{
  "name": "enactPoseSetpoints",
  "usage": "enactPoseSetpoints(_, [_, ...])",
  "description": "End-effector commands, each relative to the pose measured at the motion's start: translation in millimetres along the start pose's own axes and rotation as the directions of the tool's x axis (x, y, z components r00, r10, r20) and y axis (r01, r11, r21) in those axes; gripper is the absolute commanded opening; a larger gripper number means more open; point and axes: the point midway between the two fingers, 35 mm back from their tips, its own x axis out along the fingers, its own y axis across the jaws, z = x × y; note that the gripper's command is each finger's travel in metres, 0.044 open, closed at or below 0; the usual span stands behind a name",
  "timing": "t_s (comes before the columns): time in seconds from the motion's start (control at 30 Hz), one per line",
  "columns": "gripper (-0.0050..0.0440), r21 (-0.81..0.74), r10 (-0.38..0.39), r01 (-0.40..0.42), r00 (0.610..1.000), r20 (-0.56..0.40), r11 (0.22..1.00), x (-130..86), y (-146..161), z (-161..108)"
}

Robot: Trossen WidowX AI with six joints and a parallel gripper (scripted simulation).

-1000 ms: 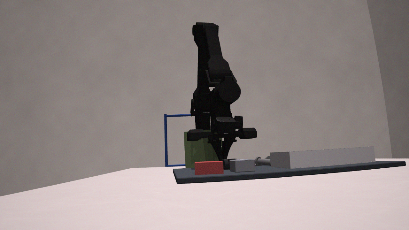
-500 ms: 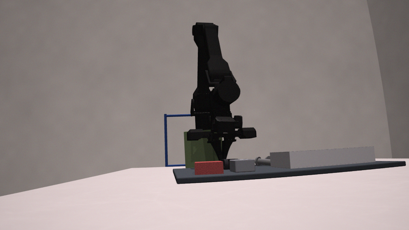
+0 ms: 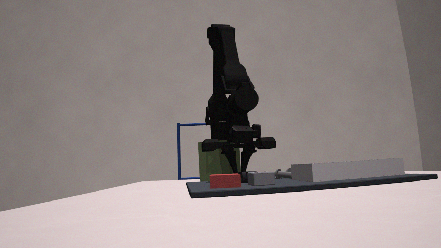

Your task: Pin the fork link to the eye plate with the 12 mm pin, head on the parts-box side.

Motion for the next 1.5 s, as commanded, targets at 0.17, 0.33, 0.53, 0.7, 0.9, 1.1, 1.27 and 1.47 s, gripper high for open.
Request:
enactPoseSetpoints(0.17, [0.0130, -0.002, 0.000, 0.000, 1.000, 0.002, 1.000, -10, 0, 0])
enactPoseSetpoints(0.33, [0.0130, -0.002, 0.000, 0.000, 1.000, 0.002, 1.000, -30, 0, 0])
enactPoseSetpoints(0.53, [0.0130, -0.002, 0.000, 0.000, 1.000, 0.002, 1.000, -30, 0, 0])
enactPoseSetpoints(0.7, [0.0095, -0.002, -0.001, 0.001, 1.000, -0.009, 1.000, -25, 0, -3])
enactPoseSetpoints(0.9, [0.0095, -0.002, -0.001, 0.001, 1.000, -0.009, 1.000, -25, 0, -3])
enactPoseSetpoints(1.1, [0.0095, -0.002, -0.001, 0.001, 1.000, -0.009, 1.000, -25, 0, -3])
enactPoseSetpoints(1.27, [0.0095, -0.059, -0.001, 0.001, 1.000, -0.007, 0.998, -25, 2, -1])
enactPoseSetpoints(1.47, [0.0095, -0.492, -0.006, 0.009, 1.000, 0.007, 0.871, -28, 23, 12])
